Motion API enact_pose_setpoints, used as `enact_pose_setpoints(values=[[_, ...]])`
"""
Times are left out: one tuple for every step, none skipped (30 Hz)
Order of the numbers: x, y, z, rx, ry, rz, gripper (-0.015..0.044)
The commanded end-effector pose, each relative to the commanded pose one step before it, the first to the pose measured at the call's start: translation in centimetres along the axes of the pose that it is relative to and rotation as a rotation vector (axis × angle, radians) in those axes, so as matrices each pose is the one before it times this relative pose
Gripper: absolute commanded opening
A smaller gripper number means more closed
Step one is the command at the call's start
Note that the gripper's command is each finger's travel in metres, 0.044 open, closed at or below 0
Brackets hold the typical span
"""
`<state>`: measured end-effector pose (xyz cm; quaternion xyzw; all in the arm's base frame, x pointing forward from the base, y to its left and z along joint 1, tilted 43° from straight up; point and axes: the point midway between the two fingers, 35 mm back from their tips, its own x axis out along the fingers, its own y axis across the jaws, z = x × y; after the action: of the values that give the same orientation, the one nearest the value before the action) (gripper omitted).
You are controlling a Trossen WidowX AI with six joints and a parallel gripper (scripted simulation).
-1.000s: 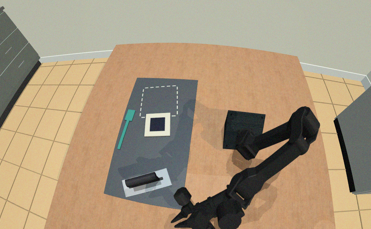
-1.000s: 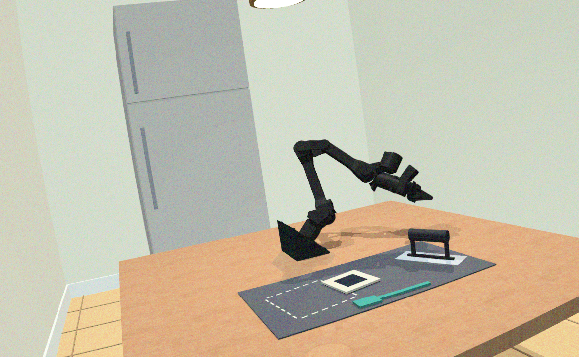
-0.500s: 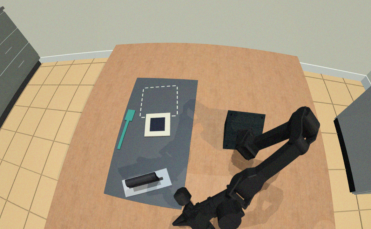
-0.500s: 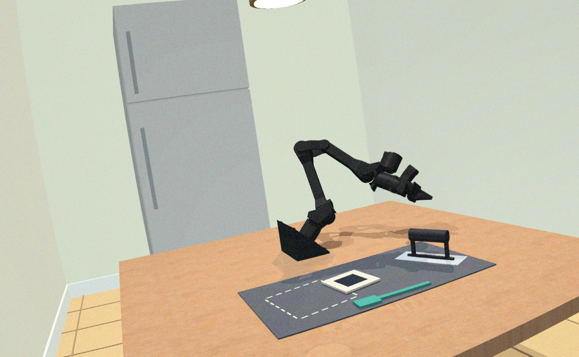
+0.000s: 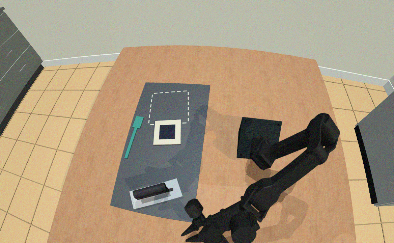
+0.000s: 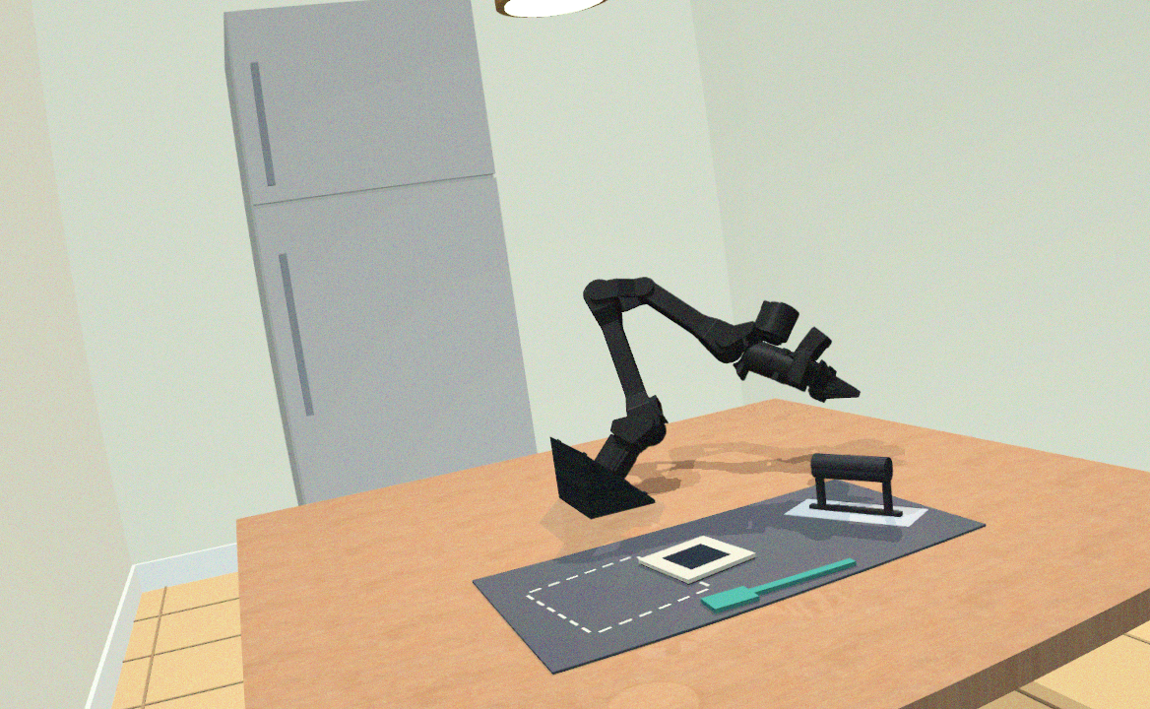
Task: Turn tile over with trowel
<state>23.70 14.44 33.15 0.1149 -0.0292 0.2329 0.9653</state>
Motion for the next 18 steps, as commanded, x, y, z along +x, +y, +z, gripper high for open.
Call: enact_pose_setpoints(values=[[0.0,0.001,0.0,0.0,0.0,0.00004,0.01],[0.0,0.0,0.0,0.0,0.0,0.0,0.01],[0.0,0.0,0.0,0.0,0.0,0.0,0.01],[0.0,0.0,0.0,0.0,0.0,0.0,0.01],[0.0,0.0,0.0,0.0,0.0,0.0,0.01],[0.0,0.0,0.0,0.0,0.0,0.0,0.01],[0.0,0.0,0.0,0.0,0.0,0.0,0.01],[0.0,0.0,0.0,0.0,0.0,0.0,0.01],[0.0,0.0,0.0,0.0,0.0,0.0,0.01],[0.0,-0.001,0.0,0.0,0.0,-0.00007,0.01],[0.0,0.0,0.0,0.0,0.0,0.0,0.01],[0.0,0.0,0.0,0.0,0.0,0.0,0.01],[0.0,0.0,0.0,0.0,0.0,0.0,0.0074],[0.0,0.0,0.0,0.0,0.0,0.0,0.0048],[0.0,0.0,0.0,0.0,0.0,0.0,0.0021],[0.0,0.0,0.0,0.0,0.0,0.0,0.0],[0.0,0.0,0.0,0.0,0.0,0.0,0.0],[0.0,0.0,0.0,0.0,0.0,0.0,0.0]])
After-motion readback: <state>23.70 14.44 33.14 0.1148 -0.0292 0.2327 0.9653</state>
